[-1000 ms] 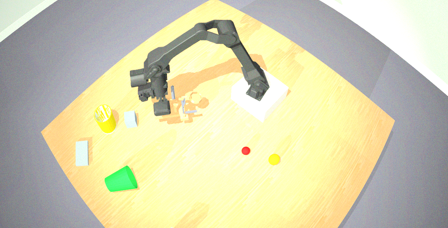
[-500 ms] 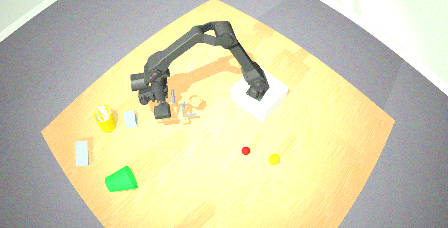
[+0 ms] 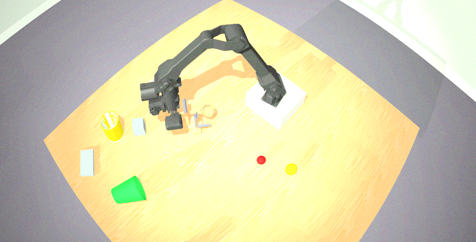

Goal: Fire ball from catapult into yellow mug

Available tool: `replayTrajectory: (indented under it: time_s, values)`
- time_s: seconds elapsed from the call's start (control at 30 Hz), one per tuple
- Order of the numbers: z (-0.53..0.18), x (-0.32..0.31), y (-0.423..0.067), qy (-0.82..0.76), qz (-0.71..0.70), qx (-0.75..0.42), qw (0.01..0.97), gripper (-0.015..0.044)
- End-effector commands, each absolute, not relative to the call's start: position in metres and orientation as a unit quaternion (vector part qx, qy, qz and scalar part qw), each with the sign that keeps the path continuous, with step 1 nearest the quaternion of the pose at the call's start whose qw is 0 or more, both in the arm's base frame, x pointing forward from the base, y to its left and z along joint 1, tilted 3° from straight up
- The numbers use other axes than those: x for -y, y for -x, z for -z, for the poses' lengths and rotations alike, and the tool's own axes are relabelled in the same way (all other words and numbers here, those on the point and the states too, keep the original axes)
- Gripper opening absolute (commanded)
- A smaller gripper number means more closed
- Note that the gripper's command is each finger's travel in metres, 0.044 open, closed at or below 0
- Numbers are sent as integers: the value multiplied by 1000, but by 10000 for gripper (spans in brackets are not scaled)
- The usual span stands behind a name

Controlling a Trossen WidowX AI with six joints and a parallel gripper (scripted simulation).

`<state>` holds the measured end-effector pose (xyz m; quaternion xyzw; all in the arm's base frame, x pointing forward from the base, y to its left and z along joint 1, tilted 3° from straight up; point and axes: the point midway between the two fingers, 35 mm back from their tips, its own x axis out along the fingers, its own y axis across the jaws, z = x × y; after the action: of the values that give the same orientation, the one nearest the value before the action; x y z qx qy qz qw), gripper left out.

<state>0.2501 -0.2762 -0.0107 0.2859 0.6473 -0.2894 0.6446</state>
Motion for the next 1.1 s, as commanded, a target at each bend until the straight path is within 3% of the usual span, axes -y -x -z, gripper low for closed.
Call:
replayTrajectory:
  time_s: [0.0, 0.13, 0.7, 0.87, 1.07]
  values:
    - [10, 276, -250, -286, 290, -647, 645, 0]
    - [10, 276, -250, -286, 290, -647, 645, 0]
    - [-14, 279, -252, -286, 290, -647, 645, 440]
    - [-88, 277, -251, -286, 290, -647, 645, 440]
    - [-78, 279, -253, -283, 291, -642, 650, 440]
